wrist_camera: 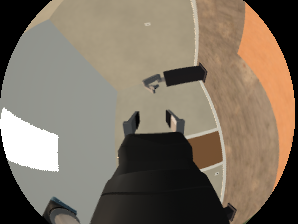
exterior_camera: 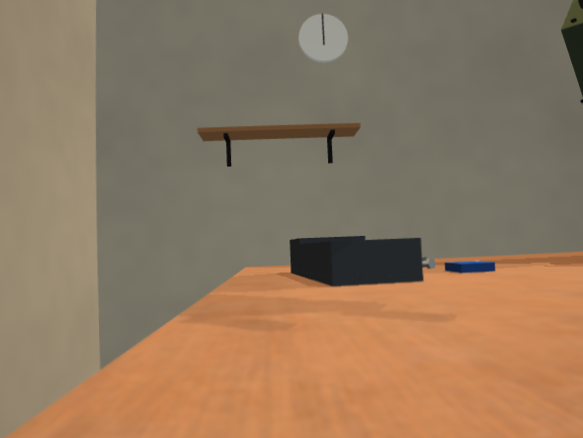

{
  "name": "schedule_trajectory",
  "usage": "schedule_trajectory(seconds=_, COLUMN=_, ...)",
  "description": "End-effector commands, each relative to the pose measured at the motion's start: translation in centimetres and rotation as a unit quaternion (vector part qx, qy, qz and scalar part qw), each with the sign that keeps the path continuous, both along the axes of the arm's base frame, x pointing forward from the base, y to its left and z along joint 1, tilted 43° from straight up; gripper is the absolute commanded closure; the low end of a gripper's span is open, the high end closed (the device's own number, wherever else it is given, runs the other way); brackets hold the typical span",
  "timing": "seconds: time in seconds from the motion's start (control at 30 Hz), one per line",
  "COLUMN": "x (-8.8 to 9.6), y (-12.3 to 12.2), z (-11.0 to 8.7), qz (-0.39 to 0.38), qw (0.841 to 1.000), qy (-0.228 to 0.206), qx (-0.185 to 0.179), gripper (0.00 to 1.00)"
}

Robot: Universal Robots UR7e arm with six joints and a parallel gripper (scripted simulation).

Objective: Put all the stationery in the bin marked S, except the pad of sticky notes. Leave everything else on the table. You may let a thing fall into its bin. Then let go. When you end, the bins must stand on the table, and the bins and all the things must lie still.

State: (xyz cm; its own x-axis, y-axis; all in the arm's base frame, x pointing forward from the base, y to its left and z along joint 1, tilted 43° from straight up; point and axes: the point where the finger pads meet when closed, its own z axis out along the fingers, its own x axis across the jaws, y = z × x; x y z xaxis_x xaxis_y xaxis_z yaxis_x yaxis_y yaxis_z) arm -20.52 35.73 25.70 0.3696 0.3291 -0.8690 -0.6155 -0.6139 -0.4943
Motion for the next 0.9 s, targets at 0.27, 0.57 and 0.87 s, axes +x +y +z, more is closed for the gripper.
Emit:
schedule_trajectory(seconds=0.27, x=0.0, y=0.0, z=0.0, qz=0.0, qw=1.0, qy=0.0, qx=0.0, gripper=0.0)
schedule_trajectory(seconds=0.57, x=0.5, y=0.3, z=-0.6, qz=0.0, qw=1.0, qy=0.0, qx=0.0, gripper=0.69)
schedule_trajectory(seconds=0.87, x=3.1, y=1.7, z=-3.8, qz=0.0, qw=1.0, qy=0.0, qx=0.0, gripper=0.69)
